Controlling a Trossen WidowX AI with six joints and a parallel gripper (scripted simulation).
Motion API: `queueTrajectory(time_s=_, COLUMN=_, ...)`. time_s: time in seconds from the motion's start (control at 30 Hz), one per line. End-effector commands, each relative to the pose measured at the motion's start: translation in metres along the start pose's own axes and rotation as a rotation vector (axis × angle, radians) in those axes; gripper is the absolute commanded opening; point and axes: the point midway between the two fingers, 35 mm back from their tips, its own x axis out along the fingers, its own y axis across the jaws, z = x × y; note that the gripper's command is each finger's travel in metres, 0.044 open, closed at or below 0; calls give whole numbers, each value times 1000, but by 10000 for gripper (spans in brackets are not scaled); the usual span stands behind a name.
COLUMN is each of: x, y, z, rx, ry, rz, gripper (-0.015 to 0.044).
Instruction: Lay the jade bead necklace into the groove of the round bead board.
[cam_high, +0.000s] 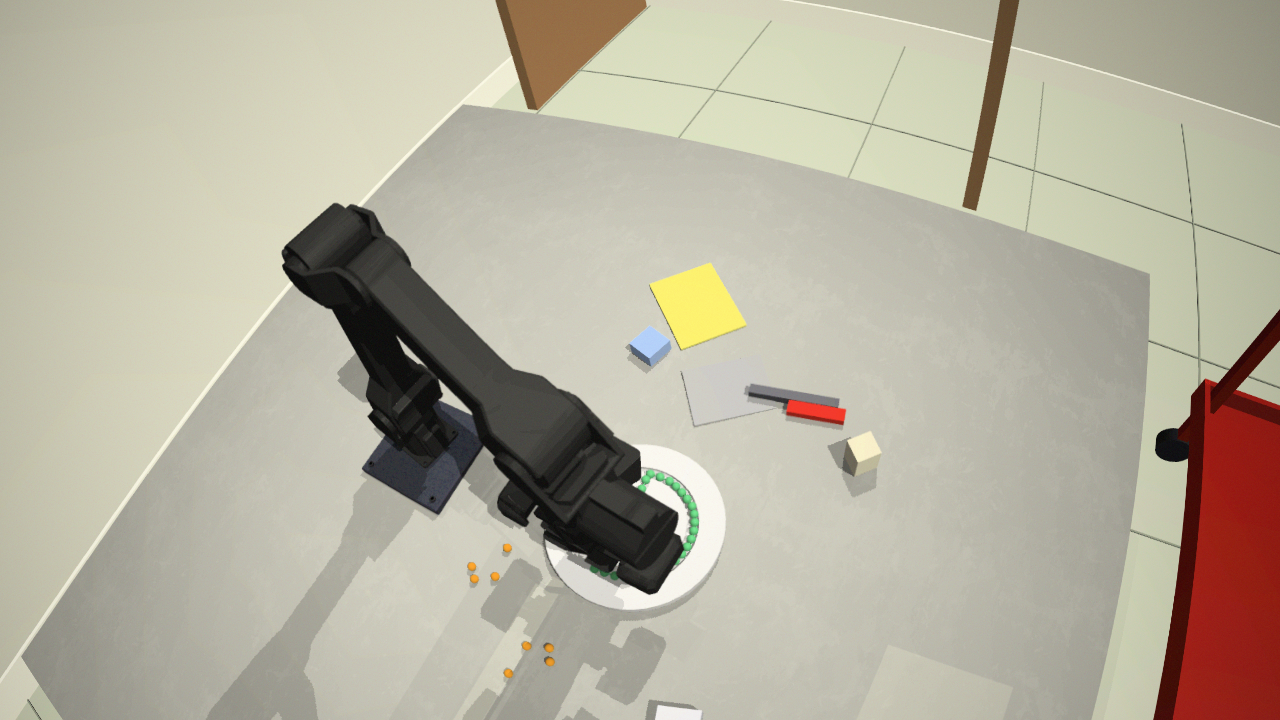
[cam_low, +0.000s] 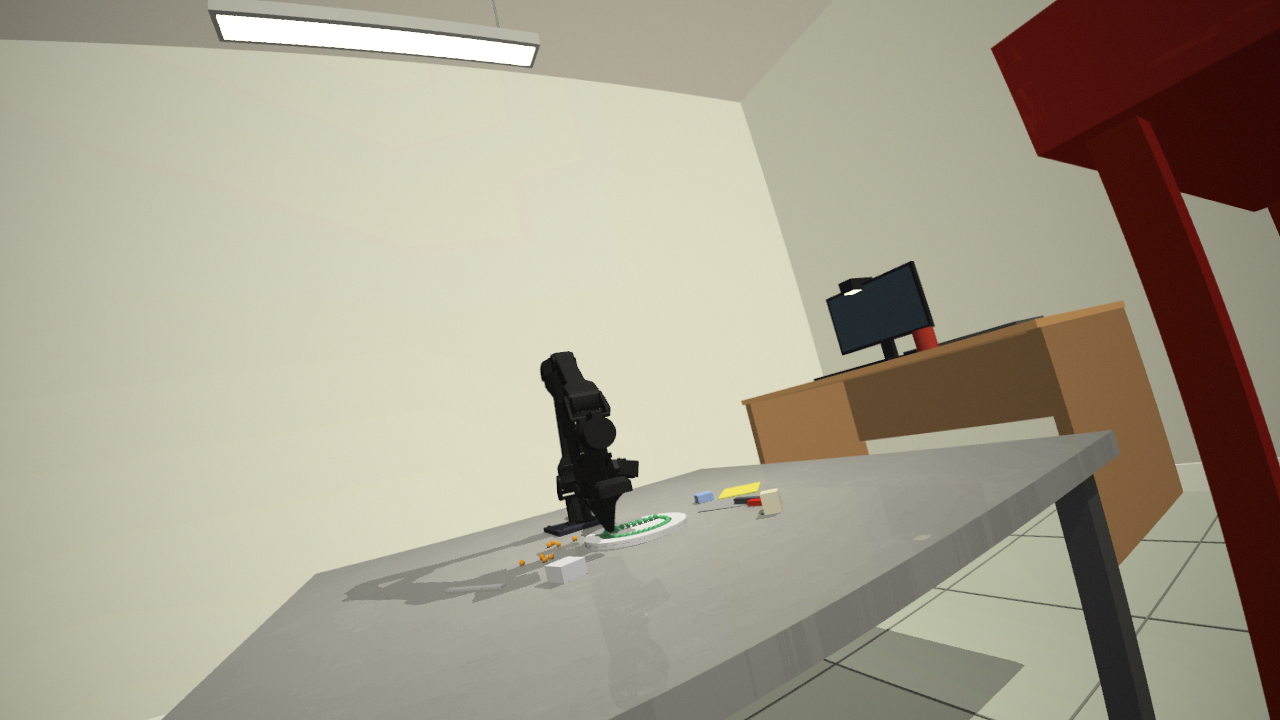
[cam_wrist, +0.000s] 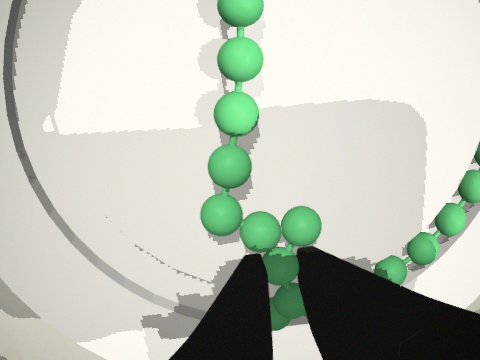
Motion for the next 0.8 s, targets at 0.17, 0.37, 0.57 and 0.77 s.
queueTrajectory(time_s=0.17, x=-1, y=0, z=0, rx=0, ry=0, rz=0, gripper=0)
queueTrajectory(time_s=0.37, x=-6, y=1, z=0, rx=-6, ry=0, rz=4, gripper=0)
queueTrajectory(time_s=0.57, x=-6, y=13, z=-6, rx=-6, ry=1, rz=5, gripper=0)
queueTrajectory(time_s=0.77, x=-6, y=23, z=-10, rx=-6, ry=1, rz=5, gripper=0)
